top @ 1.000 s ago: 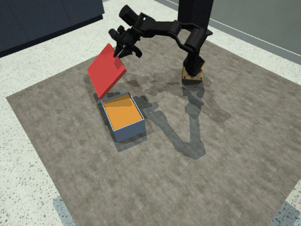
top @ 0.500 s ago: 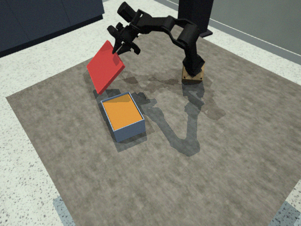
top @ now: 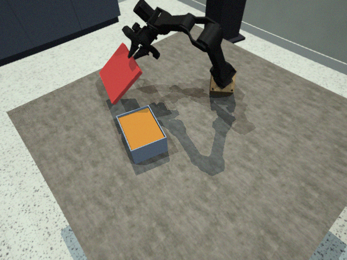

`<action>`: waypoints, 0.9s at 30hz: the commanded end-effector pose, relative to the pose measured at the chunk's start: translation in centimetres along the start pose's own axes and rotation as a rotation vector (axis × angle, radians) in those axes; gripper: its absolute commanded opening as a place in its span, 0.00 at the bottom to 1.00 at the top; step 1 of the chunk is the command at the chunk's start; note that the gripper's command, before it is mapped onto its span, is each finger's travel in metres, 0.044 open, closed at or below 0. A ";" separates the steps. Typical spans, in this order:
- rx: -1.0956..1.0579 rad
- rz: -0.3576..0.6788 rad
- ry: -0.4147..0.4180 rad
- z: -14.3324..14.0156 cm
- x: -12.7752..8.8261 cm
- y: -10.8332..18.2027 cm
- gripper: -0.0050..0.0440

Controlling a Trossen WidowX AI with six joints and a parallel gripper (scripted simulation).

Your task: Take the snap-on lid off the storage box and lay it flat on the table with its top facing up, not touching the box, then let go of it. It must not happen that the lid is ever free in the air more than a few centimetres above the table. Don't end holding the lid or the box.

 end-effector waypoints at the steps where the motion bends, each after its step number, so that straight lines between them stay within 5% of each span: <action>1: -0.013 0.003 -0.006 0.3 -0.2 -0.5 0.00; 27: -0.013 0.003 -0.006 -1.7 1.4 0.2 0.00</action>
Point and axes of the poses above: the point midway between the two fingers, 35 mm back from their tips, its own x axis out along the fingers, its own z axis across the jaws, y = z × x, the point moved 2 cm from there along -x, back along the fingers, and after that the axes turned 7 degrees about -x, right-handed, at the moved point
